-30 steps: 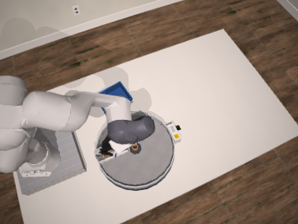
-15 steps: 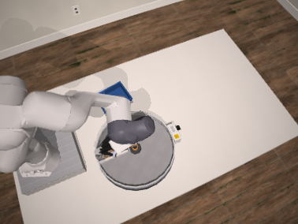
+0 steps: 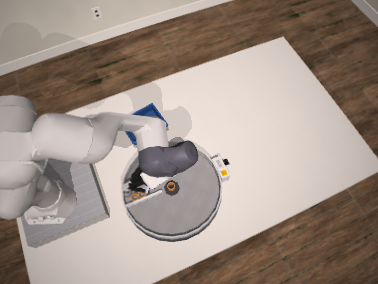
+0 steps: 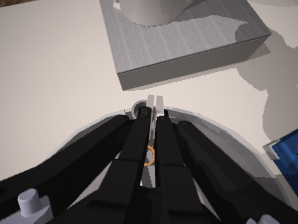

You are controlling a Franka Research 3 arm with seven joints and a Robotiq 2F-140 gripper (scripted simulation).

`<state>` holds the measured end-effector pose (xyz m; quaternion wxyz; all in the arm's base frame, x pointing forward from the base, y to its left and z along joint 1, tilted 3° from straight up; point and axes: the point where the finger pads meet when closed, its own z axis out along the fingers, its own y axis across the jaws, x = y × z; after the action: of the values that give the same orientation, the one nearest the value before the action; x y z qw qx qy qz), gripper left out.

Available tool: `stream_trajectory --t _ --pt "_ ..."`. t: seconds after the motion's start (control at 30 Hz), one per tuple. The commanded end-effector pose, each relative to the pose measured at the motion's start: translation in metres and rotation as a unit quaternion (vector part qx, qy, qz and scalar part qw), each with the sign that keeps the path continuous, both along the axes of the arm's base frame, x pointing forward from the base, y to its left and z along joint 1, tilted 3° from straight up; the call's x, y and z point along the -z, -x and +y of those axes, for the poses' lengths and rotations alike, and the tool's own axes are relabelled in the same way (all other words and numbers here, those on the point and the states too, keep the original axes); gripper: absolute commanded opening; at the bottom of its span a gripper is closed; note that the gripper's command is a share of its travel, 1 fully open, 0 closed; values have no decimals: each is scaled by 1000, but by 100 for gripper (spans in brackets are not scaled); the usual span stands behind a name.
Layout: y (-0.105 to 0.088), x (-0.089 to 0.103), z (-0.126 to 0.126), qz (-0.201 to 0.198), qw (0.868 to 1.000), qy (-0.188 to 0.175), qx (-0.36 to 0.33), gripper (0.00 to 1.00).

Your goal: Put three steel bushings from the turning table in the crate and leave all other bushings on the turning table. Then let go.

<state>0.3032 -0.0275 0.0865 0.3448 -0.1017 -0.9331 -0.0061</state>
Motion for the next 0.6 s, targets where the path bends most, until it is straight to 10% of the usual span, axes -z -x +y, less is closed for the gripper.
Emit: stream_trajectory --t 0.0,0.57 --pt "-10 1 25 2 1000 3 7 0" --pt "-84 10 188 2 1000 3 7 0"
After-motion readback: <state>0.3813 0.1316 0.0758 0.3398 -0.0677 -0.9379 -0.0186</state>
